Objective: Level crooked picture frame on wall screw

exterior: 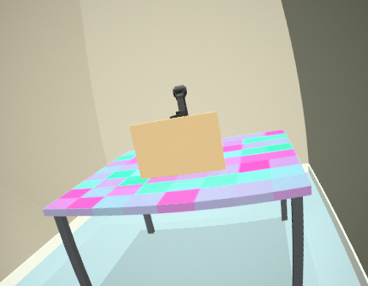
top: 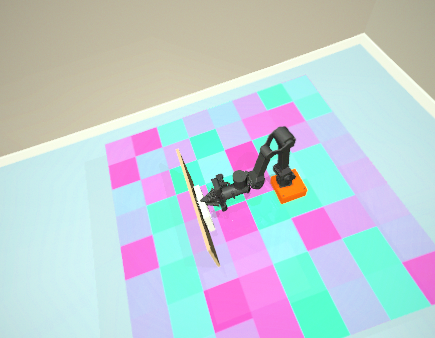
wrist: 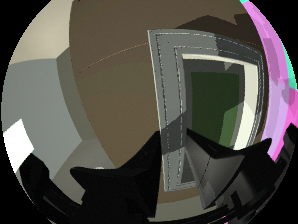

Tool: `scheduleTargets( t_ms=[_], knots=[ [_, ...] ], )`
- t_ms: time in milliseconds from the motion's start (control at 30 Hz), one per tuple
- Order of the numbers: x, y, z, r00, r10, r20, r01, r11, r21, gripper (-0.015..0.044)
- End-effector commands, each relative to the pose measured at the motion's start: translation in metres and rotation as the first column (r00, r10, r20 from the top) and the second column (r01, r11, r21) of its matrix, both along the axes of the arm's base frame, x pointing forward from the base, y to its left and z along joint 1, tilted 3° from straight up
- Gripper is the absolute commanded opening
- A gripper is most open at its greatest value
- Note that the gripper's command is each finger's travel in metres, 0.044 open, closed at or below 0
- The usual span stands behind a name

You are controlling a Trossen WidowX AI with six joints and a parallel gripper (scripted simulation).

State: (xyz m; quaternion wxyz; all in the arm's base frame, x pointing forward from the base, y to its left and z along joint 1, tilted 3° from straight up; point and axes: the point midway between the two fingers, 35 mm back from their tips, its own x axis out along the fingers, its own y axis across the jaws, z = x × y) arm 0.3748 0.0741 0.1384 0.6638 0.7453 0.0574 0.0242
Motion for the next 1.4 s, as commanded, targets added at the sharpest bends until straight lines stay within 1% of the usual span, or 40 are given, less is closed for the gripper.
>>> scheduleTargets(
  t_ms=[0,667,867,1367],
  knots=[
    [0.0,-0.0002,0.0015,1.0,-0.003,0.011,0.003,1.0,0.0,0.0],
    [-0.0001,0.0,-0.0013,1.0,-0.001,0.003,0.001,1.0,-0.005,0.0],
    [0.0,0.0002,-0.0016,1.0,0.001,0.011,0.0,0.997,-0.072,0.0],
    [0.0,0.0005,-0.0022,1.0,0.004,0.018,-0.001,0.99,-0.139,0.0]
  ],
)
